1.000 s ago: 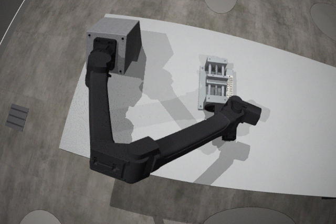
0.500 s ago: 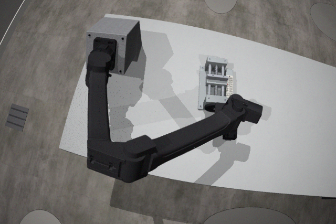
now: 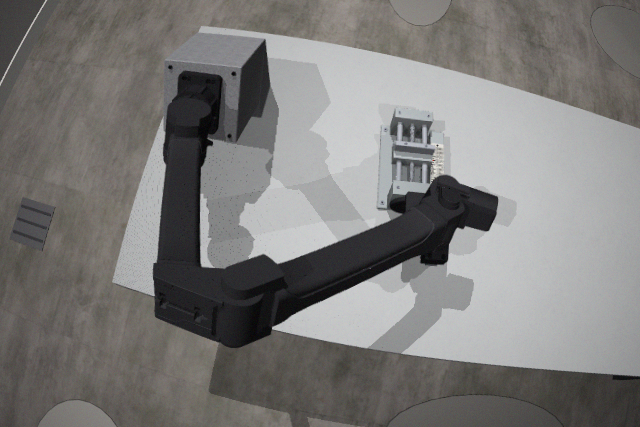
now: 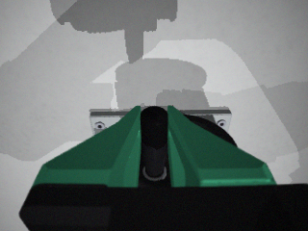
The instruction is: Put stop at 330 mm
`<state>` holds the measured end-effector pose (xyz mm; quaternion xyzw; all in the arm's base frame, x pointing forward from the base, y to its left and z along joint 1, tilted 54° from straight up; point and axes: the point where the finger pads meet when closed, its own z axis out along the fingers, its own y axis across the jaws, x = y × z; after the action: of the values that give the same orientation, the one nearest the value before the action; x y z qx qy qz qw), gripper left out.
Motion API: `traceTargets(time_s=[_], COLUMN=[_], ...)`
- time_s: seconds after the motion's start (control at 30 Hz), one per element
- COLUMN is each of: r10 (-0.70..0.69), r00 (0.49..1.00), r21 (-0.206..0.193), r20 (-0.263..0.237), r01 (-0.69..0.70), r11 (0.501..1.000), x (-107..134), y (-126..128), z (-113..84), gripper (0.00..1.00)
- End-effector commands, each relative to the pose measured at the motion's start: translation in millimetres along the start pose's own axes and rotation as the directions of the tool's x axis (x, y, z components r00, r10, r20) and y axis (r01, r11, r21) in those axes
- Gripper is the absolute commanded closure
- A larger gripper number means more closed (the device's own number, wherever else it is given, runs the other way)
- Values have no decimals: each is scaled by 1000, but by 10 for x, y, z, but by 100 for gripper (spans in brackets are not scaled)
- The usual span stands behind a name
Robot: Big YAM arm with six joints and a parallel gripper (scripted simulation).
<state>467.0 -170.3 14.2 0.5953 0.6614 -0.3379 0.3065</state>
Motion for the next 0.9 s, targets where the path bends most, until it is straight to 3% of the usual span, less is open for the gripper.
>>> traceTargets(time_s=[0.0, 0.87], r10=[-1, -6], r00=[1000, 1000], r21=[-50, -56], r20=[1, 4], r01=[1, 7], r11=[999, 998], x=[37, 30], y=[74, -209], z=[-276, -253], gripper=[94, 94])
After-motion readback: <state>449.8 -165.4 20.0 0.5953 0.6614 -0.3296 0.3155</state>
